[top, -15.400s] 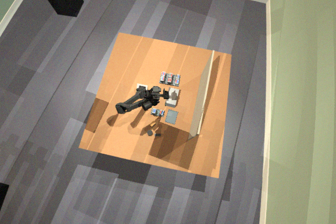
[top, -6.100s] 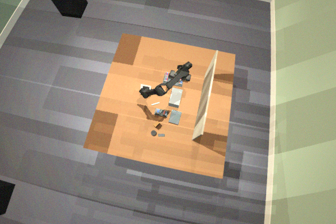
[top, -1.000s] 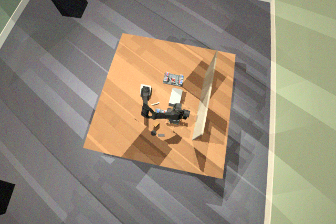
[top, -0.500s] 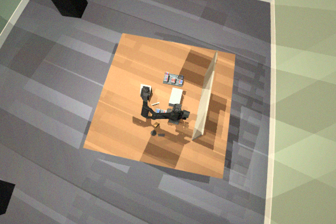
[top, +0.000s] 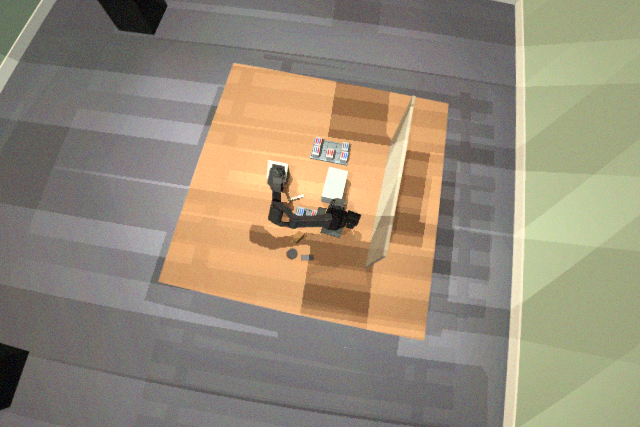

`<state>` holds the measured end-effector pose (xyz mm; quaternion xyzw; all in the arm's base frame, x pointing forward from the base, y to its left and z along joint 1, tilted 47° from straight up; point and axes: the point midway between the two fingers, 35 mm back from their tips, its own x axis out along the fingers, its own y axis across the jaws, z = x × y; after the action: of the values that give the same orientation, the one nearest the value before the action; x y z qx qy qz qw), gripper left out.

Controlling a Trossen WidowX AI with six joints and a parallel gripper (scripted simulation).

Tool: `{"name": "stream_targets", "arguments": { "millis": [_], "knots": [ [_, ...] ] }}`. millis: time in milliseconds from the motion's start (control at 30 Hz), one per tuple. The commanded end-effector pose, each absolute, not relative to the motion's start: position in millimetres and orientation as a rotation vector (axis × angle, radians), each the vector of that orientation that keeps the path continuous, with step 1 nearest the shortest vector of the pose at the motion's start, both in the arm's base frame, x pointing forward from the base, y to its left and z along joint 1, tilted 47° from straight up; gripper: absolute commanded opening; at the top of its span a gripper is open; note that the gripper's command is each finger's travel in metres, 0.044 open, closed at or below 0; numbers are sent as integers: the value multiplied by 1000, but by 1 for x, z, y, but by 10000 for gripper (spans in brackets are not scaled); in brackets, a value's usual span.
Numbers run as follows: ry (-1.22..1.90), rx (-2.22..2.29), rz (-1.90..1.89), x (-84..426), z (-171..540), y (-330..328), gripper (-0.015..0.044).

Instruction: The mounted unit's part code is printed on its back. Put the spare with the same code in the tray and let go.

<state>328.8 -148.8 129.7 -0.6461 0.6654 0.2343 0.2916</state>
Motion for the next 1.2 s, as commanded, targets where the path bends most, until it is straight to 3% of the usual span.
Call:
{"name": "stream_targets", "arguments": {
  "millis": [0, 500, 1033, 1167],
  "knots": [
    [1778, -1729, 624, 328, 127, -152, 0],
    [1781, -1731, 621, 325, 120, -161, 0],
    [1777, -1725, 621, 326, 122, -159, 420],
    [1774, -1722, 626, 329, 135, -142, 440]
  ]
}}
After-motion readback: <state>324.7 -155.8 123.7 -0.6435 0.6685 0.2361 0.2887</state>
